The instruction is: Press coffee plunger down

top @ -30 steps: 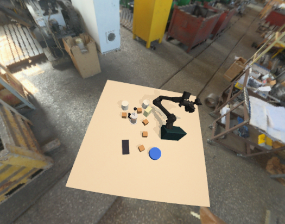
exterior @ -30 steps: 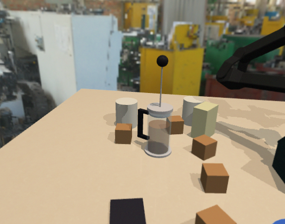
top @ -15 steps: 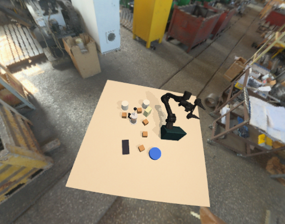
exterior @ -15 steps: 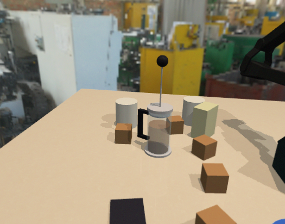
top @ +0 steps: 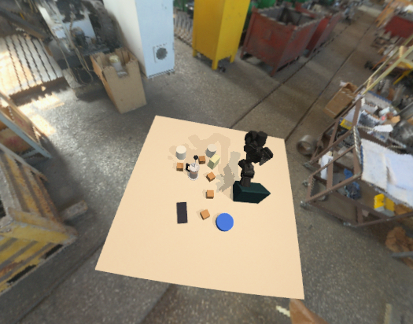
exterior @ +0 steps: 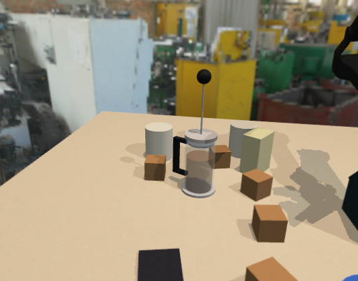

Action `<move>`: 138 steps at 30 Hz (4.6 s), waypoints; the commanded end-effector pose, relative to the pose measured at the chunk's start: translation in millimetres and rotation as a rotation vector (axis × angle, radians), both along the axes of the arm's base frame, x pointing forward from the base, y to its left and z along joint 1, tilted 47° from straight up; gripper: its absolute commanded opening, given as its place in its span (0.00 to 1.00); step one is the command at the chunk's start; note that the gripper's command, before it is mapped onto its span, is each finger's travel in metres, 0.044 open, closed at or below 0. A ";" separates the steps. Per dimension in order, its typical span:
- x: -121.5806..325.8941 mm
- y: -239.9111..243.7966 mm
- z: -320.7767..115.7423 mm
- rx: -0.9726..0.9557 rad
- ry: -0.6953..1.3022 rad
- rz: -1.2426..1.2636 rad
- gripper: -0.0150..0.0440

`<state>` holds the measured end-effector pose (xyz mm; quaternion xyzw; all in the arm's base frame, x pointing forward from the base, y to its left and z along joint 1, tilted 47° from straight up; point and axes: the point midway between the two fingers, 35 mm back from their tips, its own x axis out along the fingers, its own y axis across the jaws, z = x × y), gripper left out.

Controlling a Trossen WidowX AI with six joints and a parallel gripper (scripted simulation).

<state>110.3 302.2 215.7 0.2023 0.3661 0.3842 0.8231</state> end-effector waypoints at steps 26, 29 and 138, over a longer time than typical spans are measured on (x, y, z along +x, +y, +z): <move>215.3 -249.9 -19.1 -1.433 -0.540 -0.894 1.00; 211.0 -265.3 -32.2 -1.434 -0.545 -0.898 1.00; 248.9 -350.8 -97.9 -1.433 -0.546 -0.897 0.46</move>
